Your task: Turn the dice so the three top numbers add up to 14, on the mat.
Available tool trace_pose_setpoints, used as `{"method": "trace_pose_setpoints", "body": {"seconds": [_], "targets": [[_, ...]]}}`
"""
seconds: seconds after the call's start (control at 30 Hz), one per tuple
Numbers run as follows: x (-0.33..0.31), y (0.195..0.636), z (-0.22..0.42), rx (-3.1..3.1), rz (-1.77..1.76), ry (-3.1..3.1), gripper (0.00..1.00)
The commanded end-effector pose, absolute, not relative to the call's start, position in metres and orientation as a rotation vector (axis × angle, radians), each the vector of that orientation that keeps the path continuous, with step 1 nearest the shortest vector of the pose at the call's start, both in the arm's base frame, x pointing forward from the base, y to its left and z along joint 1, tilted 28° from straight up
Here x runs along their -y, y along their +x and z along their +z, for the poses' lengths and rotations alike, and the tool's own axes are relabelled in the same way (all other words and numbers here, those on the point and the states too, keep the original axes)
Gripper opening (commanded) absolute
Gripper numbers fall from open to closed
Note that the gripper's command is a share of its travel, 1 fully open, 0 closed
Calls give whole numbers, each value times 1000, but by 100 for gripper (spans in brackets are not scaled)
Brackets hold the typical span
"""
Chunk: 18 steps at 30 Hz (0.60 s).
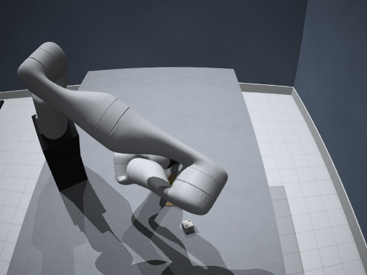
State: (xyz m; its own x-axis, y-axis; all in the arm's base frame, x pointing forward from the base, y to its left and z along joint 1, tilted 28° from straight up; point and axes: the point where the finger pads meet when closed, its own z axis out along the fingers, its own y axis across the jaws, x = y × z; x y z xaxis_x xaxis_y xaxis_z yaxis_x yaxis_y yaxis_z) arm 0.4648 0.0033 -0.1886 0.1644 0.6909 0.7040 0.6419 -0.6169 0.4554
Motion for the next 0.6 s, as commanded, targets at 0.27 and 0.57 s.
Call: {"method": "trace_pose_setpoints", "body": {"seconds": [0.27,0.57], "targets": [[-1,465,-195,-1354,1476,2362,26],[1,466,-199,-1354,1476,2362,26]]}}
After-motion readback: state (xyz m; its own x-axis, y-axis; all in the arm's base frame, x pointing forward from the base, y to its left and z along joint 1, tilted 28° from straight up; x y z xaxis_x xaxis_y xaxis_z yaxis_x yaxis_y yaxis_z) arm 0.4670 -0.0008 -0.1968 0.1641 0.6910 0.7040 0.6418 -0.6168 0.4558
